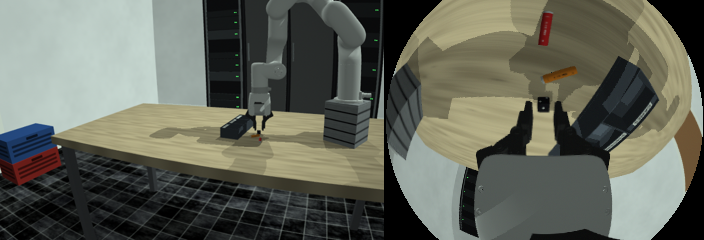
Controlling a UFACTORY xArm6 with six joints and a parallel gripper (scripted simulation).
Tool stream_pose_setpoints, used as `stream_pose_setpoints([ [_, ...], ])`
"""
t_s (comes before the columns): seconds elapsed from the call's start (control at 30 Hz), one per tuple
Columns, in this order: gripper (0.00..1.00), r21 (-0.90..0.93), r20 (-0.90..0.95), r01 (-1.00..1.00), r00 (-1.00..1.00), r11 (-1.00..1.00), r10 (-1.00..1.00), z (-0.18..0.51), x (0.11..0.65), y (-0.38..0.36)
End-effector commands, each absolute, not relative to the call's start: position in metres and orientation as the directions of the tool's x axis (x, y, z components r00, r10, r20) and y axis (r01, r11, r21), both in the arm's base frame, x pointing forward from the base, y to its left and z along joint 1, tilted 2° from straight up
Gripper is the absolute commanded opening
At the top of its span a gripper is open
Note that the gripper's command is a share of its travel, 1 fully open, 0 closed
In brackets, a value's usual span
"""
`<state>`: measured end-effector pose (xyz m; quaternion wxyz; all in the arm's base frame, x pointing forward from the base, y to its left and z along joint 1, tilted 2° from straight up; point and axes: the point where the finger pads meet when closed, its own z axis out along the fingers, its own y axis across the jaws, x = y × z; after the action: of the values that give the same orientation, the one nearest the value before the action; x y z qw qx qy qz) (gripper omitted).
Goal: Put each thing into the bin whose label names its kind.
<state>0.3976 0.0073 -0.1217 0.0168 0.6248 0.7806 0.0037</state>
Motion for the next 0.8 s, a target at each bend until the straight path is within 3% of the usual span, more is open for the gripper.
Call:
stream_pose_setpoints([
  [0.0,0.3,0.031,-0.031,0.975,-0.218,0.219,0.975,-0.126,0.399,0.007],
  [0.77,0.3,0.031,-0.031,0.975,-0.218,0.219,0.975,-0.138,0.4,0.007],
])
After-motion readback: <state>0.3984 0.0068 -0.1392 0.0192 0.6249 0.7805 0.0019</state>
